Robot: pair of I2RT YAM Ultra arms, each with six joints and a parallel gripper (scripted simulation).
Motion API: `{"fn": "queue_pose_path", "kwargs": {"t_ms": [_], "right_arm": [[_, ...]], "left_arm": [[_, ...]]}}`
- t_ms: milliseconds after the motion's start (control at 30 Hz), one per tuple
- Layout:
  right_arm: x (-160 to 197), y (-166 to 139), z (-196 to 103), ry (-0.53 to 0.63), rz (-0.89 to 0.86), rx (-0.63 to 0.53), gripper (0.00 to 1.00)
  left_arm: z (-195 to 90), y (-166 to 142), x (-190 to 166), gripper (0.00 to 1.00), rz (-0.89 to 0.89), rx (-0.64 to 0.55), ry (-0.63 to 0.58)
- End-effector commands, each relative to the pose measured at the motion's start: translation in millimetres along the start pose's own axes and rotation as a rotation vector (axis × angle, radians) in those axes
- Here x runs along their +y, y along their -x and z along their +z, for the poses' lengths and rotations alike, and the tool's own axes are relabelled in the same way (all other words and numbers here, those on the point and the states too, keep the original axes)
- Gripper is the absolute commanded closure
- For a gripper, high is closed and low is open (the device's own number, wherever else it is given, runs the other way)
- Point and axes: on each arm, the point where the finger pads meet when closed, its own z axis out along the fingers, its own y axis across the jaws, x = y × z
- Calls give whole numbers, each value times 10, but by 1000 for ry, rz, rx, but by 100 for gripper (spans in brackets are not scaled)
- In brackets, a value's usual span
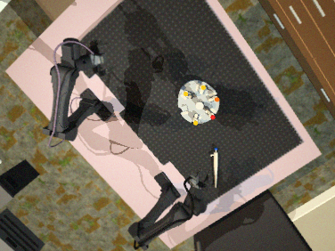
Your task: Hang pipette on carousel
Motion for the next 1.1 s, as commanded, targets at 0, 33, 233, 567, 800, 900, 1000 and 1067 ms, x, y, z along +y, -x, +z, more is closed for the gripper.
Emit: {"fn": "queue_pose_path", "kwargs": {"t_ms": [0, 33, 233, 567, 800, 900, 1000, 1067], "right_arm": [[-252, 254, -95, -121, -21, -56, 51], [-246, 230, -63, -113, -17, -47, 51], [204, 272, 154, -175, -214, -92, 51], [376, 486, 270, -199, -252, -118, 51], [771, 444, 484, -256, -435, -116, 51], [952, 523, 568, -301, -527, -136, 51], [1057, 570, 618, -302, -528, -136, 51], [1051, 590, 613, -304, -526, -139, 51]], "left_arm": [[-41, 74, 34, 0, 16, -29, 8], [-41, 74, 34, 0, 16, -29, 8], [-41, 74, 34, 0, 16, -29, 8], [-41, 74, 34, 0, 16, -29, 8], [-41, 74, 34, 0, 16, -29, 8], [-41, 74, 34, 0, 16, -29, 8], [-41, 74, 34, 0, 16, -29, 8], [-41, 74, 34, 0, 16, -29, 8]]}}
